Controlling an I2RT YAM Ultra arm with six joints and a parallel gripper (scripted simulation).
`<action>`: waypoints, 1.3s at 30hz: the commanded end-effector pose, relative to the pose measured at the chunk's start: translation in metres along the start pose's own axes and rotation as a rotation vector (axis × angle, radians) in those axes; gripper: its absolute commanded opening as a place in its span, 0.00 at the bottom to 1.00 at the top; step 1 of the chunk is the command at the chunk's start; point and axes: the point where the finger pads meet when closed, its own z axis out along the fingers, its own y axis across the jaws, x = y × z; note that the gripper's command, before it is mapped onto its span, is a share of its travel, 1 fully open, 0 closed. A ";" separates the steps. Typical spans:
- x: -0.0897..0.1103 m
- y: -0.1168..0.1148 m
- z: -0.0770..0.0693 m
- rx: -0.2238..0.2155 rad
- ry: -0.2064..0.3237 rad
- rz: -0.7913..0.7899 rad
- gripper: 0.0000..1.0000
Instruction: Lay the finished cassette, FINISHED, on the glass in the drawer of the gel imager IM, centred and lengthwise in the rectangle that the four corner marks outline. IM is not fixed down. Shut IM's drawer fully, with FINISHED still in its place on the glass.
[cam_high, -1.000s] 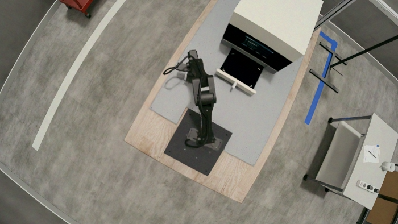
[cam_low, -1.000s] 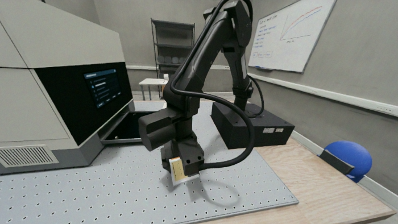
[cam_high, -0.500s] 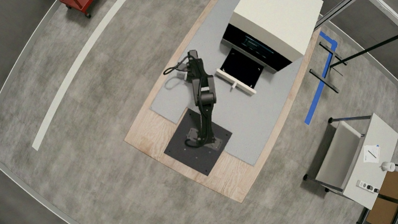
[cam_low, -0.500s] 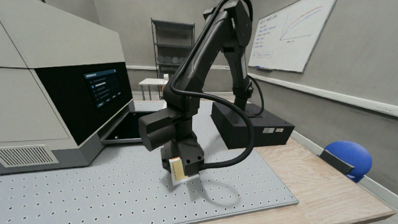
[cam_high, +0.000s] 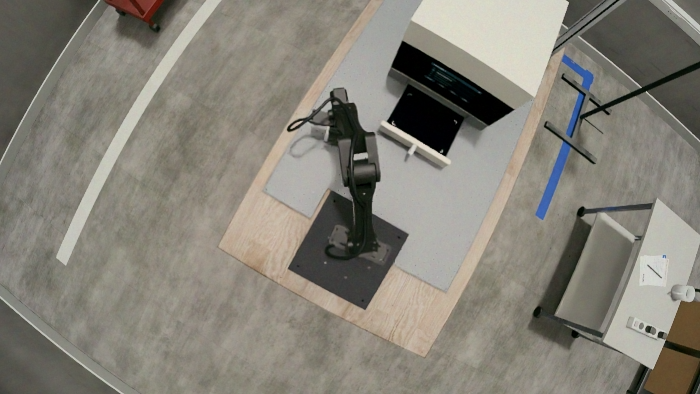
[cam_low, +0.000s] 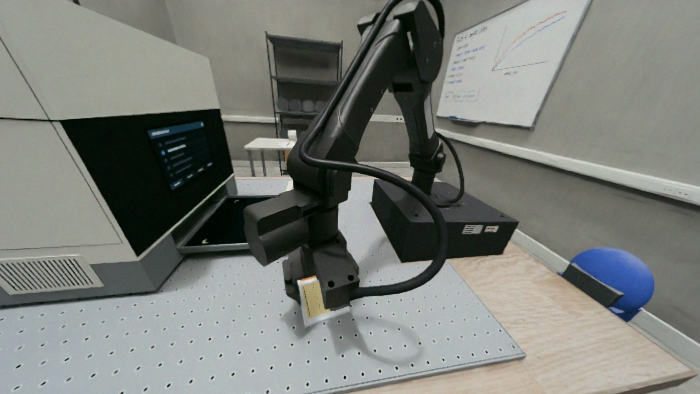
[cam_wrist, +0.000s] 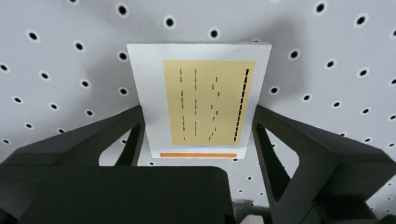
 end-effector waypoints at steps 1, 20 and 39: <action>-0.002 0.005 -0.010 0.001 -0.010 0.002 0.00; -0.008 -0.009 -0.042 0.037 -0.027 0.001 0.00; -0.007 -0.008 -0.064 0.037 -0.027 0.001 0.00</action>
